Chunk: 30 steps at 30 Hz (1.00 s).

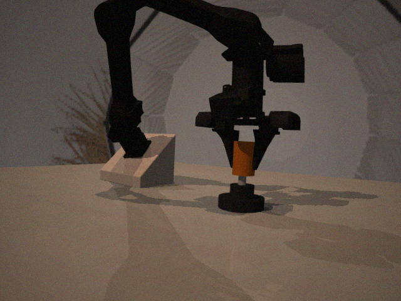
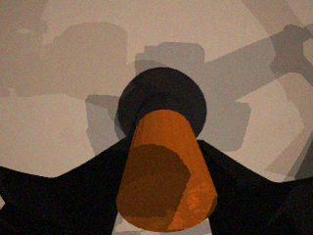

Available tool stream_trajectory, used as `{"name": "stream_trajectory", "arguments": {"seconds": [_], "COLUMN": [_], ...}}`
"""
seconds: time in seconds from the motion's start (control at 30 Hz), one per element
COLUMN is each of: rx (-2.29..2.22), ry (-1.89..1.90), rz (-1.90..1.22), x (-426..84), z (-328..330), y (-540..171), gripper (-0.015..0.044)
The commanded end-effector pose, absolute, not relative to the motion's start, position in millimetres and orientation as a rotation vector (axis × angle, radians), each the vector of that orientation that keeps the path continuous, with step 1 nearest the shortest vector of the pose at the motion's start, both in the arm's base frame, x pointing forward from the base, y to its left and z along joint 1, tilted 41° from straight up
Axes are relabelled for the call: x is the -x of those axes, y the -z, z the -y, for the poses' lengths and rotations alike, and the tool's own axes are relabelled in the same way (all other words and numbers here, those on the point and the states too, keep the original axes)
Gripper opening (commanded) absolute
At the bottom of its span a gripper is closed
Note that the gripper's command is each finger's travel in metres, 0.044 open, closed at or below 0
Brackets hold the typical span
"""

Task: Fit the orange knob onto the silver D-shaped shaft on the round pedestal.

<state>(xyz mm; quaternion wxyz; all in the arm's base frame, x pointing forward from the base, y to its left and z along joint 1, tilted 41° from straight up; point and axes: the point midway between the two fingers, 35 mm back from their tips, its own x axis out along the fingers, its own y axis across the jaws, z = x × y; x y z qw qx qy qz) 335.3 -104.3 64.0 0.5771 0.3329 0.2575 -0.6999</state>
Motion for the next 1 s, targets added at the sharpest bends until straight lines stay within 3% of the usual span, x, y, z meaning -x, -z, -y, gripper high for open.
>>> {"name": "stream_trajectory", "arguments": {"seconds": [0.0,0.97], "rx": [-0.782,-0.933], "ry": [1.64,1.72], "rz": [-0.596,-0.428], "x": [-335.3,-335.1], "z": [105.2,104.0], "y": [-64.6,-64.6], "gripper": [0.0,0.0]}}
